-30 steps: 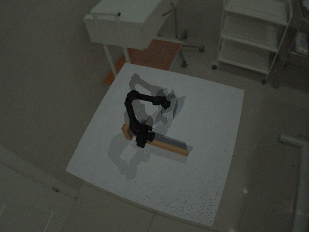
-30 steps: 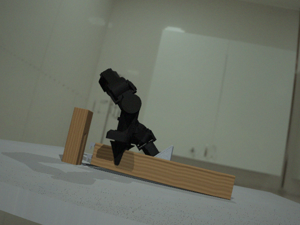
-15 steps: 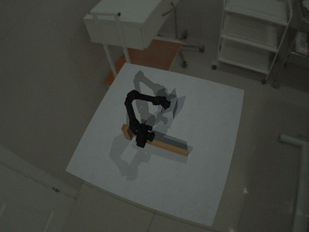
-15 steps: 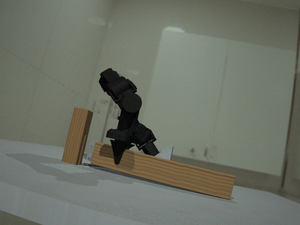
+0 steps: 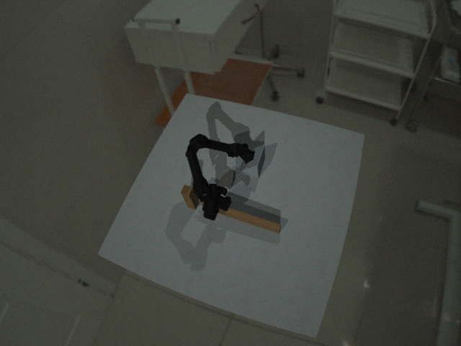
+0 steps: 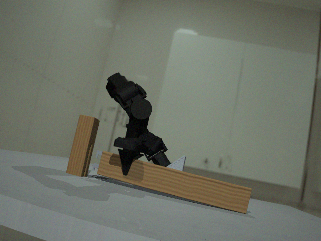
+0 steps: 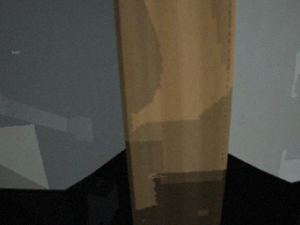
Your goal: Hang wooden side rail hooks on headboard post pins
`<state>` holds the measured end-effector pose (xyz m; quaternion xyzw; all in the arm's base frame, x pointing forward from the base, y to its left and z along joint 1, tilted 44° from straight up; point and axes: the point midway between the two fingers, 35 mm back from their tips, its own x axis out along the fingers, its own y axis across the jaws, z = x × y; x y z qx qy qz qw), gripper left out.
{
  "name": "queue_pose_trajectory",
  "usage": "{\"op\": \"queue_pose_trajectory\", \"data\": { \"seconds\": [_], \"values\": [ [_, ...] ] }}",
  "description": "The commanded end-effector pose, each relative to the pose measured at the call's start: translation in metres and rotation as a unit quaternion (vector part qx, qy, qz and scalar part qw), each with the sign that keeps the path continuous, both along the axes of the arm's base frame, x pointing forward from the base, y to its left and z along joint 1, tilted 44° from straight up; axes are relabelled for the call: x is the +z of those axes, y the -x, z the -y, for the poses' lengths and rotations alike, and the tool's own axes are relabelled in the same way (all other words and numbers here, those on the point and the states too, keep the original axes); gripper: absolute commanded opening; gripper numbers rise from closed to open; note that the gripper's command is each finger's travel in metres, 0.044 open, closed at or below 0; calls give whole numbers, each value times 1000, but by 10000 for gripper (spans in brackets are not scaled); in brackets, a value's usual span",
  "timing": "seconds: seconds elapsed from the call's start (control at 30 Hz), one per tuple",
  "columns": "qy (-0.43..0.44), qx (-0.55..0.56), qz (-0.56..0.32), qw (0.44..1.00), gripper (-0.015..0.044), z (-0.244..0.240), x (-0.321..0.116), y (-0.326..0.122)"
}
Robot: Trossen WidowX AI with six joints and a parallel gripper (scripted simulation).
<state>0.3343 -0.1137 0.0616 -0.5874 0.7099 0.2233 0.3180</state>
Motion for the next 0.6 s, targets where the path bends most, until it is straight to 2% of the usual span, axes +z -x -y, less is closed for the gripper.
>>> {"op": "queue_pose_trajectory", "data": {
  "seconds": [0.0, 0.57],
  "values": [
    [-1, 1, 8, 1000, 0, -3, 3, -3],
    [-1, 1, 8, 1000, 0, -5, 5, -4]
  ]
}}
